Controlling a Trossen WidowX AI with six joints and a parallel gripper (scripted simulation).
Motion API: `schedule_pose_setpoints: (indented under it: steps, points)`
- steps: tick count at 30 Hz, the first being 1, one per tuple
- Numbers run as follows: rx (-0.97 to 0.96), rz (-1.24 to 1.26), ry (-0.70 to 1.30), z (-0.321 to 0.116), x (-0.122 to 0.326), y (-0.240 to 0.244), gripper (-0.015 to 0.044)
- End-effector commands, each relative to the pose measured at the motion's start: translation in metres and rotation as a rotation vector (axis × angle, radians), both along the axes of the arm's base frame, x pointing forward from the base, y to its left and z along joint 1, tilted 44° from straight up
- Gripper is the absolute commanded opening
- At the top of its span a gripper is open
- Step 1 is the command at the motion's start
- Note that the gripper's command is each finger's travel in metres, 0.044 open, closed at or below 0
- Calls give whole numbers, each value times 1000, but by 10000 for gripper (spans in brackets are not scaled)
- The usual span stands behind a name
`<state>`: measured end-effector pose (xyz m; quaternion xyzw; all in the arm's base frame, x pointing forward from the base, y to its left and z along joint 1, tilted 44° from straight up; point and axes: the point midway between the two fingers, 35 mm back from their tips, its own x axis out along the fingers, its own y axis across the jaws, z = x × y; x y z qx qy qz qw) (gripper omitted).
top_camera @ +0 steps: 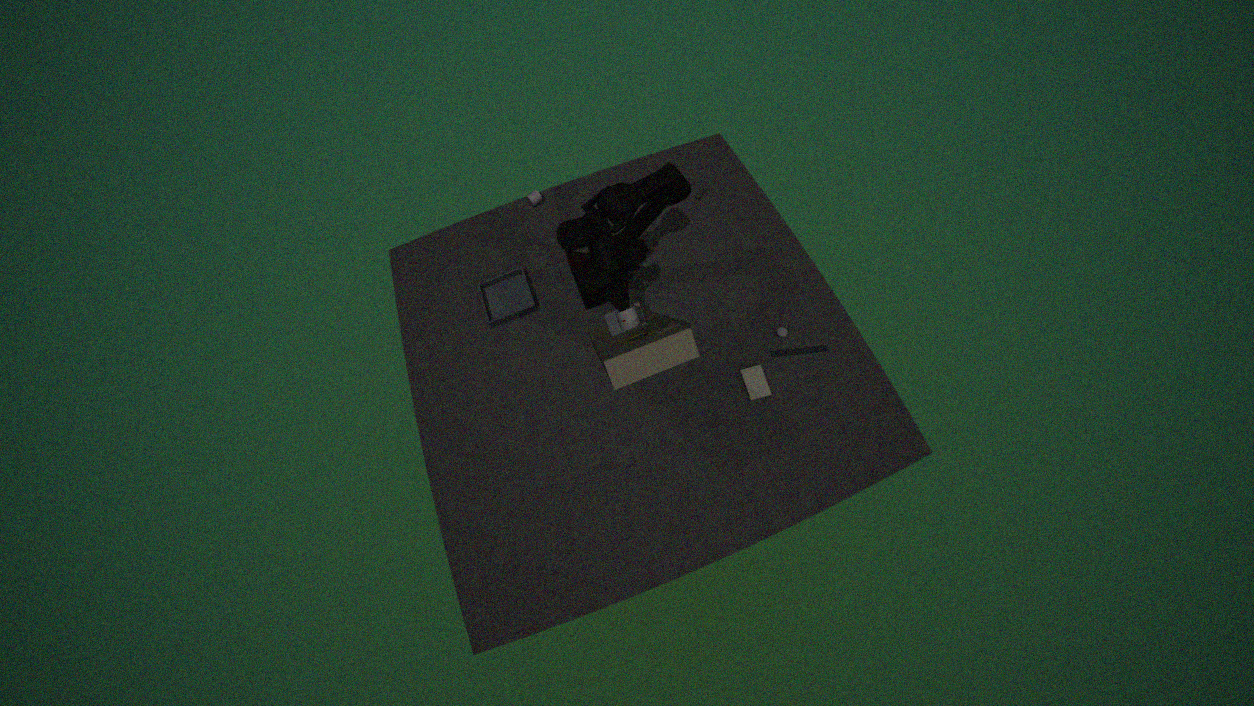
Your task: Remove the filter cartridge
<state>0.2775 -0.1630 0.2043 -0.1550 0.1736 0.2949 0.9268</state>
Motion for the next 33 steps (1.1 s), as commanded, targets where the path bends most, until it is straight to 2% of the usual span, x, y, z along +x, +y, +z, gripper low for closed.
schedule_pose_setpoints:
  steps: [1,17,21,33]
  points:
    - [-10,-1,-15,-6,-7,6,0]
    - [-10,-1,-15,-36,-31,32,0]
    - [2,0,2,-34,-28,29,105]
    - [2,0,2,-34,-28,29,106]
